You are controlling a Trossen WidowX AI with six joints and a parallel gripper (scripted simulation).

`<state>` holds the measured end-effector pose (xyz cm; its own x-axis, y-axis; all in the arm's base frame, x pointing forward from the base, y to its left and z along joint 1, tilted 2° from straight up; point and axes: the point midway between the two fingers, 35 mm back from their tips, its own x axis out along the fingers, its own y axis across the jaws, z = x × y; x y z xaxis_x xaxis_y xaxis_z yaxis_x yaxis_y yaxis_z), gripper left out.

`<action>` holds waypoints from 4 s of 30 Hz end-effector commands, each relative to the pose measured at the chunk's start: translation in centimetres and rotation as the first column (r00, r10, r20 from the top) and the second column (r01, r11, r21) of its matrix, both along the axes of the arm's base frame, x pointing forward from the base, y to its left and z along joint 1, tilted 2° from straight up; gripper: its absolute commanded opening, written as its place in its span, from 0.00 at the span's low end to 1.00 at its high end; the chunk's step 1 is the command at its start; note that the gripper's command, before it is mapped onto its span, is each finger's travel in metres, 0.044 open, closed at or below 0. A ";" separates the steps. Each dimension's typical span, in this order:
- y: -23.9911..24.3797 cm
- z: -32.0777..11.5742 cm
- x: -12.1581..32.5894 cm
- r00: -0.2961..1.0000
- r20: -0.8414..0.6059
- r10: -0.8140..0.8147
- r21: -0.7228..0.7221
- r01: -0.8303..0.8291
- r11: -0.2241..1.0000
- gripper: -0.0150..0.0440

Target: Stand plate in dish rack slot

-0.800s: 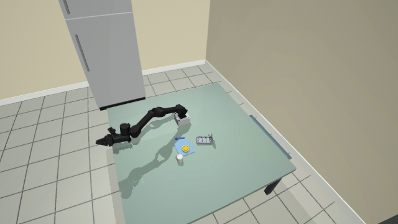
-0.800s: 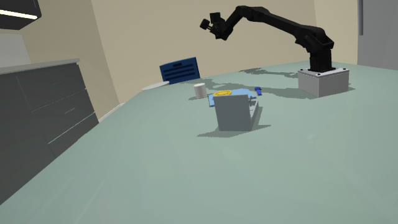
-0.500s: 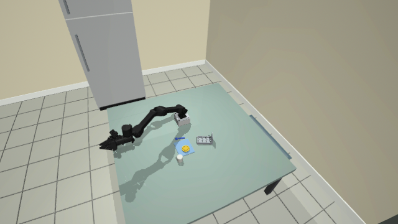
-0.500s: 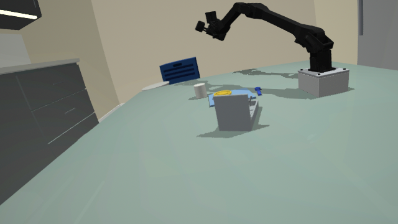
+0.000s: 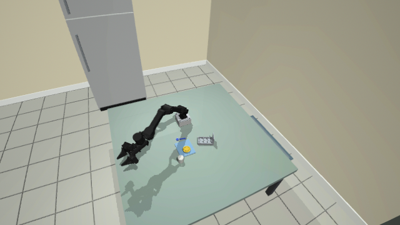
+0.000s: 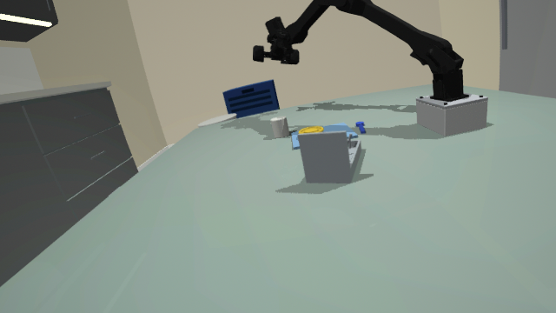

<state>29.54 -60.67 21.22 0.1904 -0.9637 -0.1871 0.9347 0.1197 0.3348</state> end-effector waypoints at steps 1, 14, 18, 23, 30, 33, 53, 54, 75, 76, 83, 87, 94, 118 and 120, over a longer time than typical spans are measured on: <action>2.3 -1.8 2.1 0.994 -0.082 0.078 0.075 -0.071 0.995 0.93; 12.0 -6.6 7.7 0.874 -0.303 0.380 0.329 -0.278 0.902 0.93; 15.4 -8.0 8.7 0.807 -0.349 0.476 0.409 -0.326 0.852 0.93; 19.7 -9.6 9.4 0.706 -0.390 0.592 0.506 -0.373 0.778 0.93; 26.1 -11.7 9.5 0.536 -0.413 0.736 0.634 -0.411 0.655 0.93; 28.8 -12.4 9.2 0.456 -0.411 0.789 0.686 -0.416 0.597 0.93; 45.7 -15.5 2.1 -0.106 -0.225 0.968 0.940 -0.286 0.187 0.93; 46.1 -15.5 1.8 -0.119 -0.218 0.969 0.944 -0.280 0.178 0.93; 46.1 -17.9 1.8 -0.124 -0.215 0.969 0.945 -0.277 0.174 0.93; 46.1 -18.1 1.9 -0.124 -0.215 0.969 0.945 -0.277 0.174 0.93; 46.1 -19.2 1.9 -0.124 -0.215 0.969 0.945 -0.277 0.174 0.93; 46.1 -19.8 1.9 -0.124 -0.215 0.969 0.945 -0.277 0.174 0.93; 46.1 -20.9 1.8 -0.124 -0.215 0.969 0.945 -0.277 0.174 0.93; 46.1 -21.5 1.8 -0.124 -0.215 0.969 0.945 -0.277 0.174 0.69; 46.1 -21.2 1.9 -0.124 -0.215 0.969 0.945 -0.277 0.174 0.60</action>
